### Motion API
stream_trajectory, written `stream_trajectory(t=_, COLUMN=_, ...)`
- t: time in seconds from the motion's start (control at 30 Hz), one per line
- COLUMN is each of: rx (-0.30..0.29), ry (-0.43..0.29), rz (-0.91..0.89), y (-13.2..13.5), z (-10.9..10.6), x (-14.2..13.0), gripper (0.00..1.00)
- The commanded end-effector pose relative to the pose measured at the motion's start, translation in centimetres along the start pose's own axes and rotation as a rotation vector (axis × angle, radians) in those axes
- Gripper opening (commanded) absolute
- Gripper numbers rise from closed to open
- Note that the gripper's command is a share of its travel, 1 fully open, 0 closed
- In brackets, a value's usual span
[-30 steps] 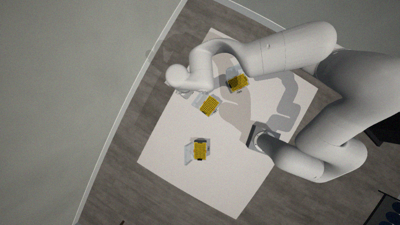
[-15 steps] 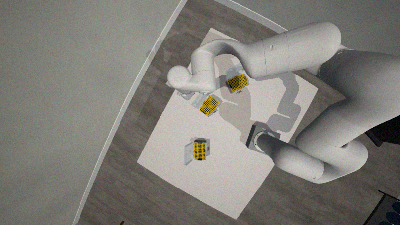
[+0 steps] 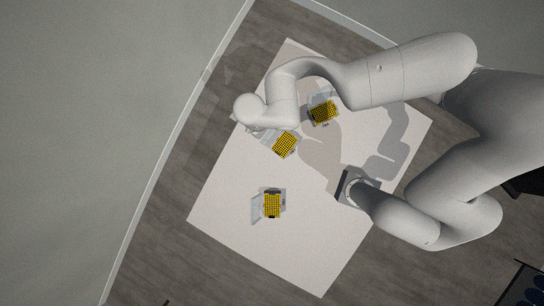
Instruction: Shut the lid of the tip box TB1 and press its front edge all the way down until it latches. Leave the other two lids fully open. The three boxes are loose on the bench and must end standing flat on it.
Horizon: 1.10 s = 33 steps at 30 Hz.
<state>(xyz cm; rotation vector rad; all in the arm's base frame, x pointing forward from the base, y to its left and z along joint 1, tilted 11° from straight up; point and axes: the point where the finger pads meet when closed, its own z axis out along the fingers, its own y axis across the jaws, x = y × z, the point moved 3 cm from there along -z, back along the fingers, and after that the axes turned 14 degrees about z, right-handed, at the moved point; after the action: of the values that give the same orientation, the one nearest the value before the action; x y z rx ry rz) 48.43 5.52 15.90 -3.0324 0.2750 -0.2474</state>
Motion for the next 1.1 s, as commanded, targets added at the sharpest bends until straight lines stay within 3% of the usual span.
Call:
stream_trajectory(t=0.0, rx=0.001, ry=0.003, rz=0.0, y=0.1, z=-0.2, x=-0.5, gripper=0.0)
stream_trajectory(t=1.07, rx=0.001, ry=0.003, rz=0.0, y=1.0, z=-0.7, x=-4.1, gripper=0.0)
